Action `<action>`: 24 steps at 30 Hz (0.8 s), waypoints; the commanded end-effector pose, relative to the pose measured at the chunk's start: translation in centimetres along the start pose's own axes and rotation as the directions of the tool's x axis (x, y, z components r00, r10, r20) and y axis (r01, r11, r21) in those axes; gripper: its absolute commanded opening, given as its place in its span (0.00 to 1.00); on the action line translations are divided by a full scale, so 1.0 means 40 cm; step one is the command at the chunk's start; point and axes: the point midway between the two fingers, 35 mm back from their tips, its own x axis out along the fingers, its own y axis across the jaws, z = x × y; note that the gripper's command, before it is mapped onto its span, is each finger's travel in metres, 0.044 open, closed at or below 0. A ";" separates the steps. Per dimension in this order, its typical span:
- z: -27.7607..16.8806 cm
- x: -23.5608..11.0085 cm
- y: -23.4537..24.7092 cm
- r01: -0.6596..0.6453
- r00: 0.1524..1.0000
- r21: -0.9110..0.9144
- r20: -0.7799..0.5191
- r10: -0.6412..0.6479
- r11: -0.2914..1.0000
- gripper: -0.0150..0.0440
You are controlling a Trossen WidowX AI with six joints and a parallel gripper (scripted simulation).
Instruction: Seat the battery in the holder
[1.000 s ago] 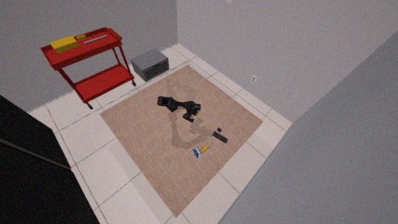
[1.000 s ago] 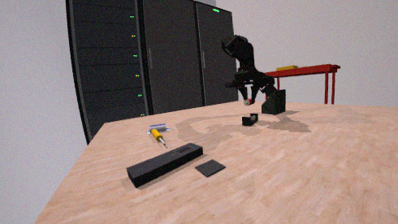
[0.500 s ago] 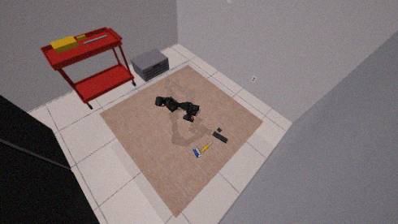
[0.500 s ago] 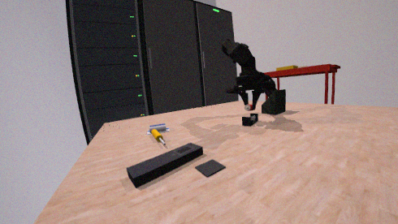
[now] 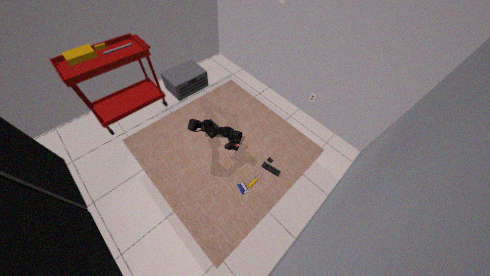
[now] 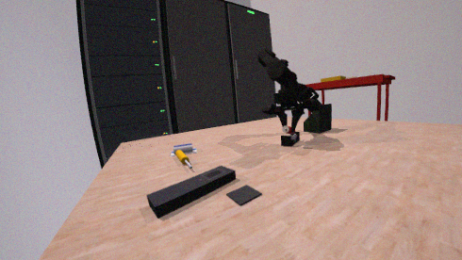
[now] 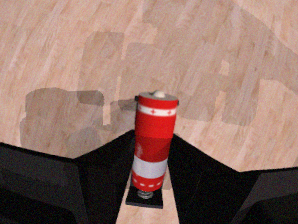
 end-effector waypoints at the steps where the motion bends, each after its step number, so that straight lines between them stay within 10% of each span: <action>1: -0.007 0.007 0.001 -0.004 1.000 -0.009 0.017 0.004 1.000 0.39; 24: -0.024 0.032 0.003 -0.015 0.989 -0.018 0.148 0.018 1.000 0.39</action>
